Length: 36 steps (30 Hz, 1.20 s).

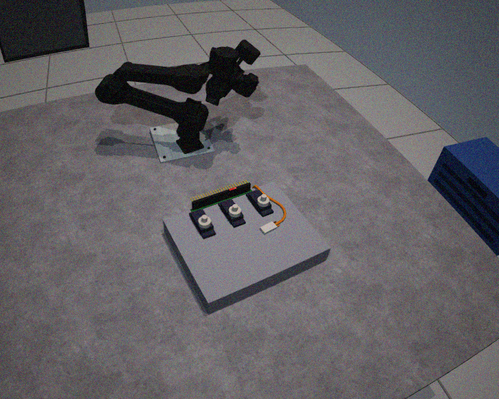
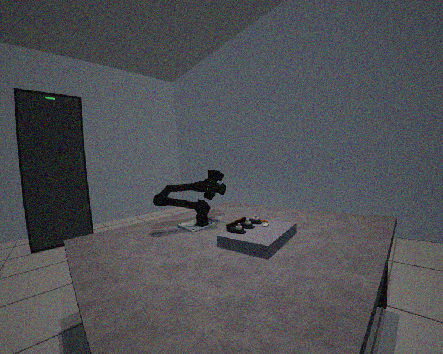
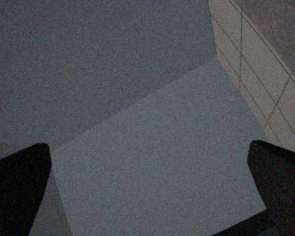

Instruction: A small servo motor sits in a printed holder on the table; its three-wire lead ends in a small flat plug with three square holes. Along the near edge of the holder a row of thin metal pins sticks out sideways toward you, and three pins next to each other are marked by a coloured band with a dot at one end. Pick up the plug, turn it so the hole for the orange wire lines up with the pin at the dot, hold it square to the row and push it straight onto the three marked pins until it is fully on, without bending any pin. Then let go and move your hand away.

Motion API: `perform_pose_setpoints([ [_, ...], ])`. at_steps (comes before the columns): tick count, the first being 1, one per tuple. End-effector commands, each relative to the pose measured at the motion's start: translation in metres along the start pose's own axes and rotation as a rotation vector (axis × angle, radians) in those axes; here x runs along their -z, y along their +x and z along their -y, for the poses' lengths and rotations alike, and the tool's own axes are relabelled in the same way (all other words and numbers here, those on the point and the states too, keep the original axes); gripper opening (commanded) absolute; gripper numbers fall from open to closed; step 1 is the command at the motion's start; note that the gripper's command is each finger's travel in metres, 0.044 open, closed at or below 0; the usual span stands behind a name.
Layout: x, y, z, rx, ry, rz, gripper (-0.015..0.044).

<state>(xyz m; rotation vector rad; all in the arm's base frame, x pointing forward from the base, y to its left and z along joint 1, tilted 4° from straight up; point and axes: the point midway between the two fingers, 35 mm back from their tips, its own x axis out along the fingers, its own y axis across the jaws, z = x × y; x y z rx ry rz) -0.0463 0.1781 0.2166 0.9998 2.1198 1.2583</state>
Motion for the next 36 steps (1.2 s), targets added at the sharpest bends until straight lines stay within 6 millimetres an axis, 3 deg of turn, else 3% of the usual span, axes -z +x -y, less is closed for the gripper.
perform_pose_setpoints([
  [1,0.000,0.000,0.000,-0.001,-0.001,0.001,0.0374],
  [11,-0.012,-0.003,-0.011,-0.032,-0.074,0.080,0.0115],
  [36,-0.068,-0.034,-0.061,-0.107,-0.447,0.497,0.0115],
])
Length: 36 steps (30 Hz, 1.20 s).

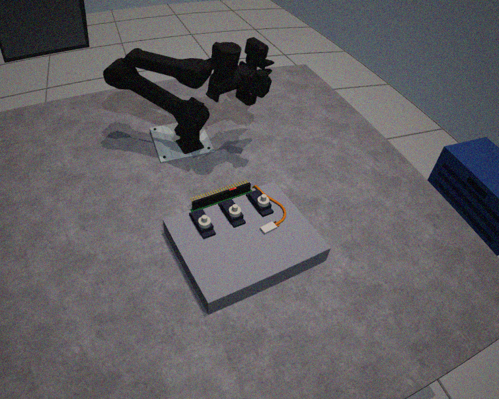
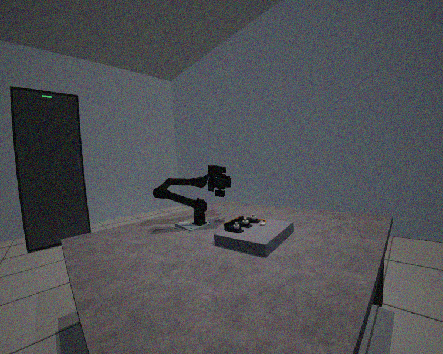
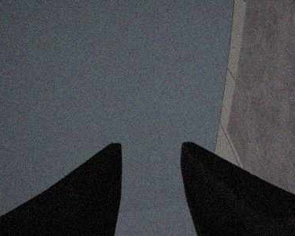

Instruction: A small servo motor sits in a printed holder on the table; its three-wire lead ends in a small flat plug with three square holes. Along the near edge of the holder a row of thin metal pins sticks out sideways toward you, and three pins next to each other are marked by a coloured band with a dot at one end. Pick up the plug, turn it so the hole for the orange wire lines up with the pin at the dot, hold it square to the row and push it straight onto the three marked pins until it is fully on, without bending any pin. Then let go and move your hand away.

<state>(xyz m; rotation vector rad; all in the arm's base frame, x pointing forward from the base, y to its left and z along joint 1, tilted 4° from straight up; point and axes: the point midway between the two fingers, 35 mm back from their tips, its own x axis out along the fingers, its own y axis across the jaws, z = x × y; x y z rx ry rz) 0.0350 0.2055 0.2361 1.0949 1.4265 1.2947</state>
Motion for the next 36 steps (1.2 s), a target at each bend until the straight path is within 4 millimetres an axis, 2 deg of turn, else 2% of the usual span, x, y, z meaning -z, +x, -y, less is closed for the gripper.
perform_pose_setpoints([
  [1,-0.012,-0.002,-0.006,-0.004,-0.063,0.063,0.0115],
  [20,-0.070,-0.019,-0.024,0.040,-0.337,0.373,0.0115],
  [36,-0.117,-0.046,-0.039,0.140,-0.561,0.627,0.0115],
])
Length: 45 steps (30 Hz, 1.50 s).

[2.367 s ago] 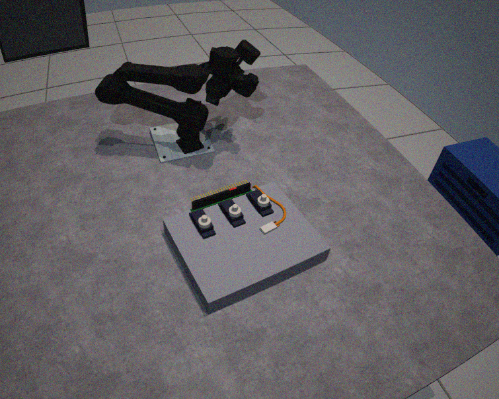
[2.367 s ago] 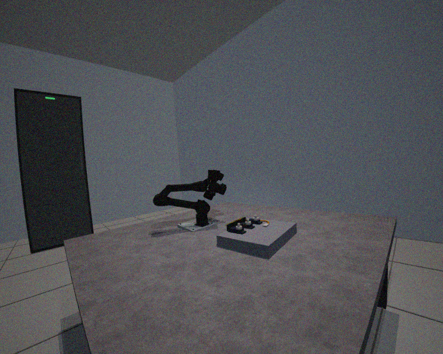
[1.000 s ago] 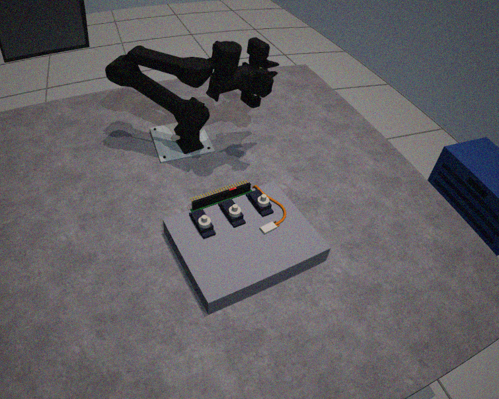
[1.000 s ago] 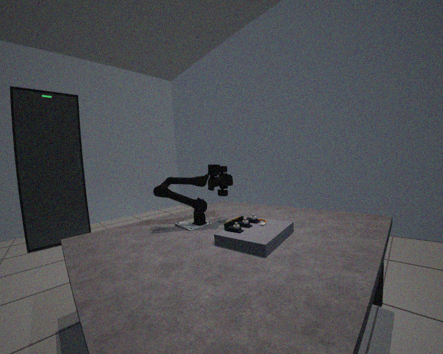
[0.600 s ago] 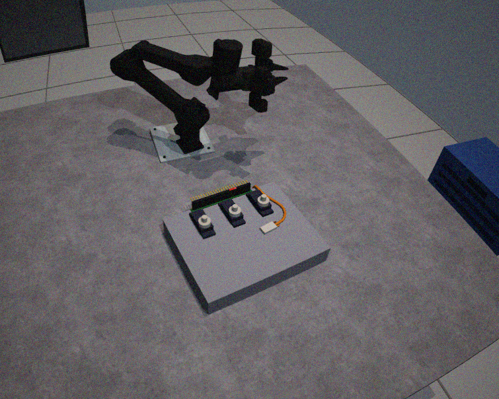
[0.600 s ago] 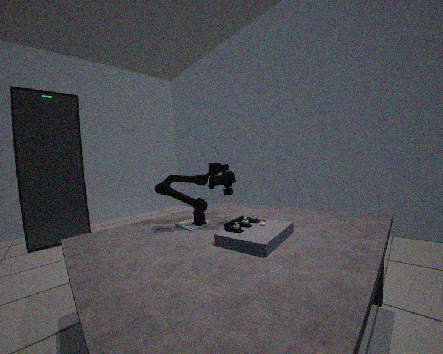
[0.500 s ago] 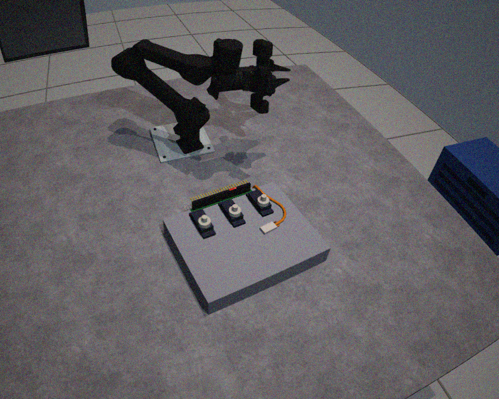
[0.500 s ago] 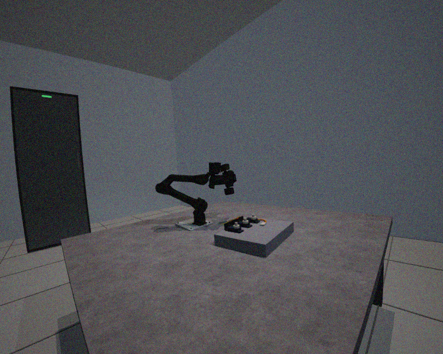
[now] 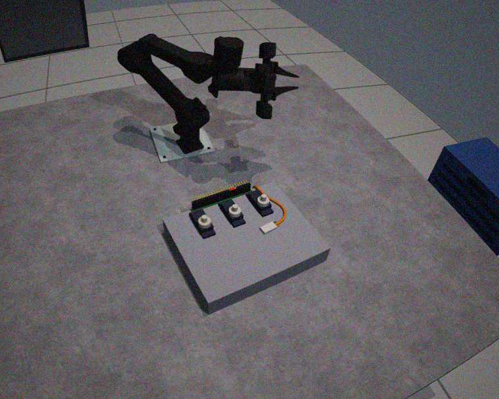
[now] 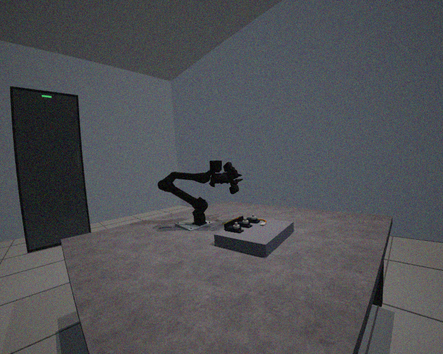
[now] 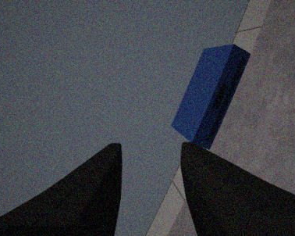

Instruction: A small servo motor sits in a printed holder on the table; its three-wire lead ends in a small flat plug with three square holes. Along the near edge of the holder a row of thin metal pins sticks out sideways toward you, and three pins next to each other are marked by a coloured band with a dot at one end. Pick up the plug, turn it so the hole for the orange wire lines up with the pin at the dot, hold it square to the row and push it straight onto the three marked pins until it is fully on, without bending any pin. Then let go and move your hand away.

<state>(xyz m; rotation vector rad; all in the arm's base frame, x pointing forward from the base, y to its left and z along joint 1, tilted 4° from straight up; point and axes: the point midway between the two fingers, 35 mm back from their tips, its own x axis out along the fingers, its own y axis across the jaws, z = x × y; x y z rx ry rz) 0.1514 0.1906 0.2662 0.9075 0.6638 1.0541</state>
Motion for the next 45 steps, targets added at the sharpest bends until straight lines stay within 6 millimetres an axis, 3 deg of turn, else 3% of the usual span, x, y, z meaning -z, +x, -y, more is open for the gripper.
perform_pose_setpoints([
  [1,-0.014,0.000,0.001,0.026,-0.062,0.059,0.0115],
  [21,-0.083,-0.014,0.019,0.227,-0.356,0.326,0.0115],
  [45,-0.162,-0.057,0.040,0.584,-0.690,0.581,0.0115],
])
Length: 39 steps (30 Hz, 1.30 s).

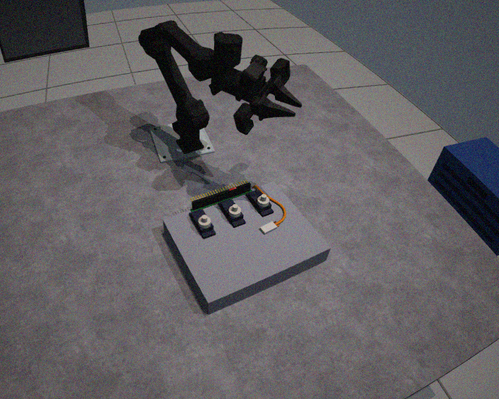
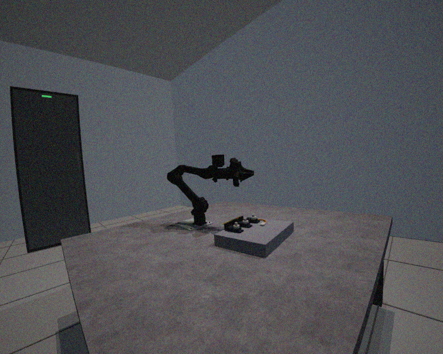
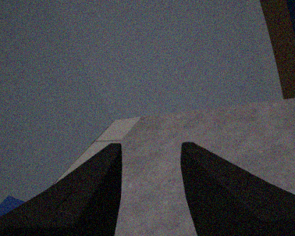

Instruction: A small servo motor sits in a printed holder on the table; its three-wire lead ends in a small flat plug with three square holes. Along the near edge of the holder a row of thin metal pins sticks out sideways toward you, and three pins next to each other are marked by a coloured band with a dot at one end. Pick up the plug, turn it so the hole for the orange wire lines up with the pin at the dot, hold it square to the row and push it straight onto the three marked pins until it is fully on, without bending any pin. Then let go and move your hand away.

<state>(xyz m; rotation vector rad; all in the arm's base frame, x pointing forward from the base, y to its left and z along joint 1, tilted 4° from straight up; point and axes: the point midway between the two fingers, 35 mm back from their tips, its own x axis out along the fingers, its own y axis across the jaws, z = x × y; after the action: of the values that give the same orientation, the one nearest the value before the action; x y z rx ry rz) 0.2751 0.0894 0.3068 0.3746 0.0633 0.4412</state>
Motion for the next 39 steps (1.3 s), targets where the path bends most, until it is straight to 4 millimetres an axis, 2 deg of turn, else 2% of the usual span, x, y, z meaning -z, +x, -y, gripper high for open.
perform_pose_setpoints([
  [1,-0.011,0.002,0.011,0.059,-0.062,0.035,0.0115],
  [21,-0.058,-0.002,0.079,0.416,-0.378,0.131,0.0115],
  [26,-0.054,0.006,0.084,0.424,-0.307,0.086,0.0115],
  [39,-0.030,0.044,0.111,0.514,0.071,-0.137,0.0115],
])
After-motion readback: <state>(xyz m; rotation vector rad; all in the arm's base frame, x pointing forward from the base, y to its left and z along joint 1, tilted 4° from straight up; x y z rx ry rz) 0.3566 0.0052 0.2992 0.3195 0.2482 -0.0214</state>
